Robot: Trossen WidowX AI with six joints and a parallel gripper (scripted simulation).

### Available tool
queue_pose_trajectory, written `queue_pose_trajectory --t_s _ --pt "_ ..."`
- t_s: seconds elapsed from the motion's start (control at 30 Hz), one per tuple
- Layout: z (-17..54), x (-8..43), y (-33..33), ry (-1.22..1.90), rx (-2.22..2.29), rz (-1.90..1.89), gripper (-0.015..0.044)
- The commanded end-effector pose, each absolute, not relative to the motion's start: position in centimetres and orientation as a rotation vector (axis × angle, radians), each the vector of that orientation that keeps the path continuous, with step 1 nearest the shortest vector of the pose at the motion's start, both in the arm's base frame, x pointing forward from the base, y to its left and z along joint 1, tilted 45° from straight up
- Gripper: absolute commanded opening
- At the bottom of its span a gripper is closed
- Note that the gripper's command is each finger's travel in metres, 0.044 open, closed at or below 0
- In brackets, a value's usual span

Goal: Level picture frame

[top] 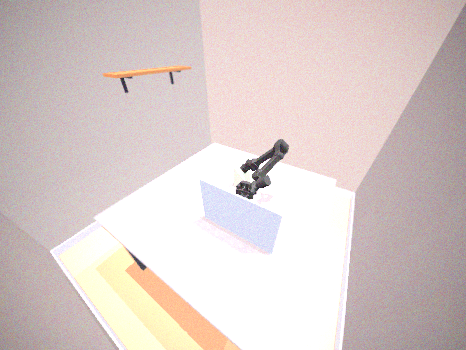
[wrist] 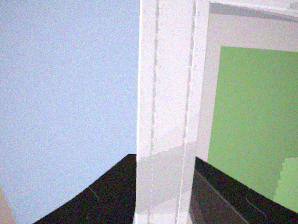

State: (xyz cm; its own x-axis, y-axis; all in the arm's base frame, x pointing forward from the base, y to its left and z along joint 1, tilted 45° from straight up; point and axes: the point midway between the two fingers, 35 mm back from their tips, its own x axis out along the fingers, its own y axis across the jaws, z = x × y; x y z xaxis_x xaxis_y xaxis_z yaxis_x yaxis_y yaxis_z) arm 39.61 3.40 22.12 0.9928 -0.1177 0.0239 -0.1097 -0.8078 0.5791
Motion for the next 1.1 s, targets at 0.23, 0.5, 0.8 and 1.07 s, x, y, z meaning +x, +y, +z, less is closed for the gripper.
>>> queue_pose_trajectory --t_s 0.23,0.5,0.8,1.07 --pt "22.33 39.57 3.09 -0.156 2.515 -0.016 0.0" --pt "22.49 39.55 2.87 -0.156 2.515 -0.016 0.0" --pt "22.64 39.52 2.65 -0.156 2.515 -0.016 0.0" --pt "22.72 39.5 2.55 -0.156 2.515 -0.016 0.0"
